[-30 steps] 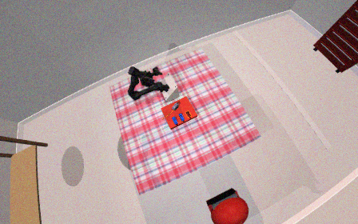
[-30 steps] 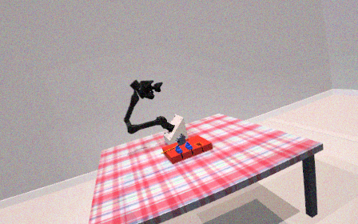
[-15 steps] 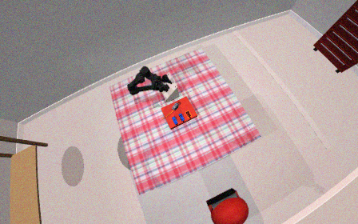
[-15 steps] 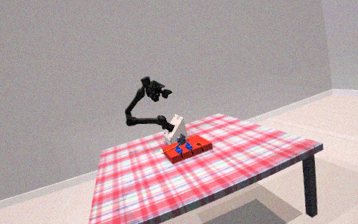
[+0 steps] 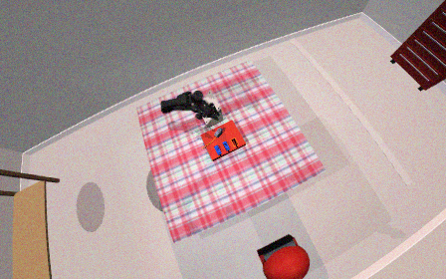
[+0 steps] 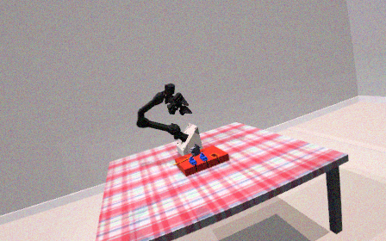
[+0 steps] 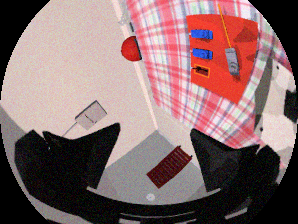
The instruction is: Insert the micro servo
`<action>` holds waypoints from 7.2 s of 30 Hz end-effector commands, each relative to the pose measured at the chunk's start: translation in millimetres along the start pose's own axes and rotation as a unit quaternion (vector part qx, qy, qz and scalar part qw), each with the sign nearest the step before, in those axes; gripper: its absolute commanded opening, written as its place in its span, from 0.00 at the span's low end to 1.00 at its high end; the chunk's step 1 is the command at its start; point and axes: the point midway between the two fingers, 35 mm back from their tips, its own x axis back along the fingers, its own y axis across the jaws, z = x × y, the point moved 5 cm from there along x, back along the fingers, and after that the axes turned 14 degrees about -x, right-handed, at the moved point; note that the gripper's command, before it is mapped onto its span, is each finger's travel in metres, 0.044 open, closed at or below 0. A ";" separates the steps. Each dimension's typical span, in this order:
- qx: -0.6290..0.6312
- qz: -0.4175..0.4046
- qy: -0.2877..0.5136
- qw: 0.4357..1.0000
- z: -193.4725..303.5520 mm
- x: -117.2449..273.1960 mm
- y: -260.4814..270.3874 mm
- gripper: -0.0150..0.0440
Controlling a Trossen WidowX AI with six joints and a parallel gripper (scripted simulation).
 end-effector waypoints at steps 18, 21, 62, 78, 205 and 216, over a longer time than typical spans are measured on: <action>0.147 0.222 -0.217 0.939 -68.6 -89.4 -40.0 1.00; 0.161 0.261 -0.238 0.921 -80.7 -97.6 -47.5 1.00; 0.203 0.407 -0.296 0.840 -151.9 -136.0 -102.4 1.00; 0.203 0.407 -0.296 0.840 -154.5 -137.8 -104.6 0.47; 0.632 0.498 -0.023 0.593 -63.2 -246.5 -59.3 0.25; 0.632 0.498 -0.024 0.593 -65.4 -261.4 -47.6 0.25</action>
